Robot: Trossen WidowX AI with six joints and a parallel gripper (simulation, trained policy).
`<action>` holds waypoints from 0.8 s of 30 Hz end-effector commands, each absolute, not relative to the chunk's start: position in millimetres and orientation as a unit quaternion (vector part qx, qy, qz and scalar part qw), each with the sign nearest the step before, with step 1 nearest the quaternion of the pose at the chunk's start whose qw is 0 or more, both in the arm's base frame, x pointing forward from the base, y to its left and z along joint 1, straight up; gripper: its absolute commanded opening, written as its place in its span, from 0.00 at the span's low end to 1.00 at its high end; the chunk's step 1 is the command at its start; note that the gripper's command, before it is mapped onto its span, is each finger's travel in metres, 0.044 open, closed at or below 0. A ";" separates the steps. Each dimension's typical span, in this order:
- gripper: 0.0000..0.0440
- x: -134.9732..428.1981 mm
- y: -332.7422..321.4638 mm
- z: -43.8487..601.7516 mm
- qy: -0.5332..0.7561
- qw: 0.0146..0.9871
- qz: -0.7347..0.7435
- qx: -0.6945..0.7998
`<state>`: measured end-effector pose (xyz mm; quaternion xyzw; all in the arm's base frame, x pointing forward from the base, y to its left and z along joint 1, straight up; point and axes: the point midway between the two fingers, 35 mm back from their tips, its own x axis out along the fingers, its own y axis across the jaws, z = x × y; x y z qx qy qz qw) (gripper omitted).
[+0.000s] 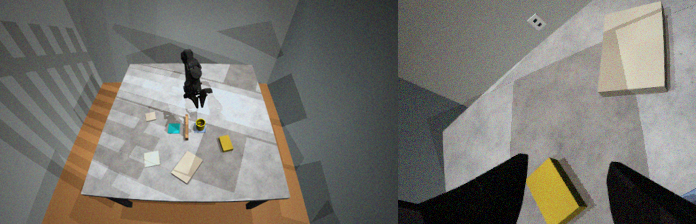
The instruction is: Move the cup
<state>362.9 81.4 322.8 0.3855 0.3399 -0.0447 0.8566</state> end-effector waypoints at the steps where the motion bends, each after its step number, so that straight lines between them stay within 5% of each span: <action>1: 0.40 366.2 86.5 316.1 0.365 0.835 -0.064 0.406; 24: 0.31 365.8 94.5 269.7 0.474 0.729 -0.196 0.452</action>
